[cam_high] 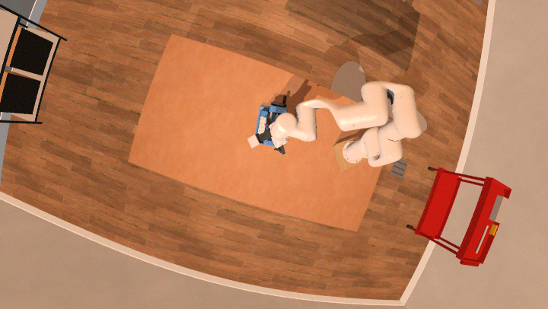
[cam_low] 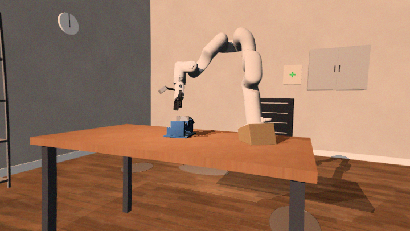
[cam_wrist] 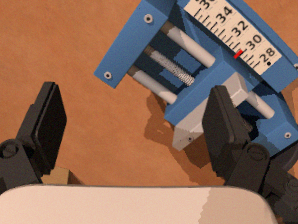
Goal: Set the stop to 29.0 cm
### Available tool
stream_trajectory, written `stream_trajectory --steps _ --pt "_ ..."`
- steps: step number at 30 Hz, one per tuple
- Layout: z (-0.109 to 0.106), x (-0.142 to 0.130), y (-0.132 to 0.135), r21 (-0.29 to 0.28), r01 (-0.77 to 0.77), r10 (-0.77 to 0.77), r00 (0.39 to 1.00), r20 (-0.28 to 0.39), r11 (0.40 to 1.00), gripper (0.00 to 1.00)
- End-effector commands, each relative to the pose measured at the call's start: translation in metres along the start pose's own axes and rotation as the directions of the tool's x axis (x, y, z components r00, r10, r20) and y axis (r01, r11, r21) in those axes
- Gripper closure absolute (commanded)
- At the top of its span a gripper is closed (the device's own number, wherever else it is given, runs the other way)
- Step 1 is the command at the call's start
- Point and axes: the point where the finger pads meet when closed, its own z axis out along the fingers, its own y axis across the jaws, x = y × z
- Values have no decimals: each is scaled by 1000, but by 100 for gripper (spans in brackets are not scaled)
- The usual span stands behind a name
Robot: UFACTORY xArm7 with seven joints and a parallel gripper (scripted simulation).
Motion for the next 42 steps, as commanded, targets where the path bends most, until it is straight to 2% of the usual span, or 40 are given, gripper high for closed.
stream_trajectory --steps 1,3,18,19,31,32,42 --pt "-2 1 1 -2 -1 1 1000 -4 1000 0" --pt "-37 -24 24 9 -245 244 969 47 970 0" --pt "-37 -24 24 9 -245 244 969 47 970 0" --pt "-55 -38 33 13 -361 359 930 72 932 0" --pt "-55 -38 33 13 -361 359 930 72 932 0" --pt "-74 -52 39 15 -470 467 879 97 882 0" --pt "-74 -52 39 15 -470 467 879 97 882 0"
